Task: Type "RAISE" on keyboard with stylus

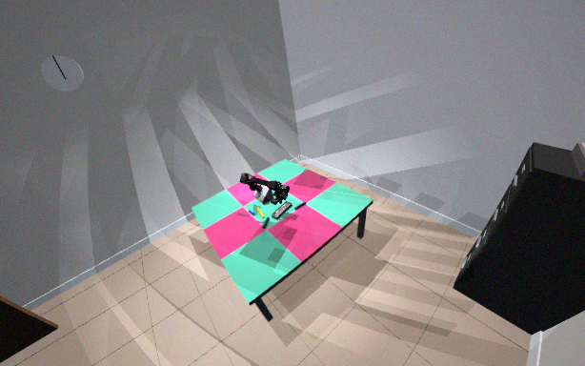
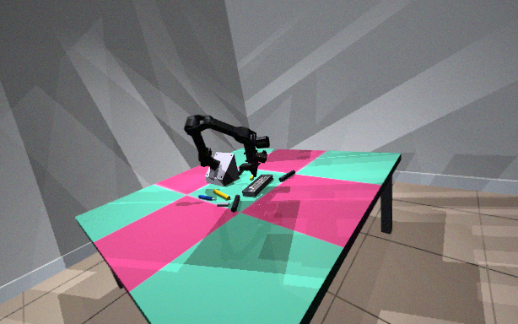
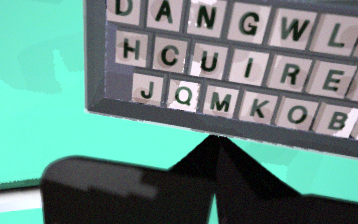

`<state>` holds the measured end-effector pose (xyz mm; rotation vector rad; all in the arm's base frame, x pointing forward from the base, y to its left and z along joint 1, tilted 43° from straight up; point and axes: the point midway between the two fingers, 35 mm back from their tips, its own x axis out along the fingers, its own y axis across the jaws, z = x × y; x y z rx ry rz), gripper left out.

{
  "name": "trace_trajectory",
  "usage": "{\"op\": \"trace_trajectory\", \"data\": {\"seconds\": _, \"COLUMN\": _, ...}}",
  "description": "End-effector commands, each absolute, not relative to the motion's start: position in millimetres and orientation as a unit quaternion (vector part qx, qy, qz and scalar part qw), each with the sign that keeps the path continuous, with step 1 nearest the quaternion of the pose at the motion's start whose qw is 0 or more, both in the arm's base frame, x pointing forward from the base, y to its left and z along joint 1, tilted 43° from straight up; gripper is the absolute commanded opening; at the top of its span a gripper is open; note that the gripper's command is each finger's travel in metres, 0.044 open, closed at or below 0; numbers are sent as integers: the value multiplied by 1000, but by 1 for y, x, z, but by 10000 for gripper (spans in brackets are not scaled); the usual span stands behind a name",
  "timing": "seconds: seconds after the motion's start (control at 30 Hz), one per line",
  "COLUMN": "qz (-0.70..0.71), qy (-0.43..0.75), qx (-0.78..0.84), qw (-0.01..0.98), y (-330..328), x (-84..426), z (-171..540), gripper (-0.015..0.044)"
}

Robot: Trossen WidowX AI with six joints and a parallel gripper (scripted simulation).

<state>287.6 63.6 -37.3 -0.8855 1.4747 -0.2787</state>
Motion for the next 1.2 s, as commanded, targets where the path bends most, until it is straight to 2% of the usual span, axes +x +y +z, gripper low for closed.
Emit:
{"op": "trace_trajectory", "data": {"seconds": 0.0, "qz": -127, "qy": 645, "qx": -382, "qw": 649, "y": 68, "x": 286, "z": -40, "gripper": 0}}
{"op": "trace_trajectory", "data": {"seconds": 0.23, "qz": -127, "qy": 646, "qx": -381, "qw": 649, "y": 69, "x": 286, "z": -39, "gripper": 0}}
{"op": "trace_trajectory", "data": {"seconds": 0.43, "qz": -126, "qy": 646, "qx": -381, "qw": 649, "y": 108, "x": 278, "z": 4, "gripper": 0}}
{"op": "trace_trajectory", "data": {"seconds": 0.77, "qz": -126, "qy": 645, "qx": -384, "qw": 649, "y": 104, "x": 280, "z": 0, "gripper": 0}}
{"op": "trace_trajectory", "data": {"seconds": 0.9, "qz": -126, "qy": 645, "qx": -384, "qw": 649, "y": 104, "x": 280, "z": 0, "gripper": 105}}
{"op": "trace_trajectory", "data": {"seconds": 1.03, "qz": -126, "qy": 645, "qx": -384, "qw": 649, "y": 104, "x": 280, "z": 0, "gripper": 0}}
{"op": "trace_trajectory", "data": {"seconds": 1.17, "qz": -126, "qy": 645, "qx": -384, "qw": 649, "y": 104, "x": 280, "z": 0, "gripper": 0}}
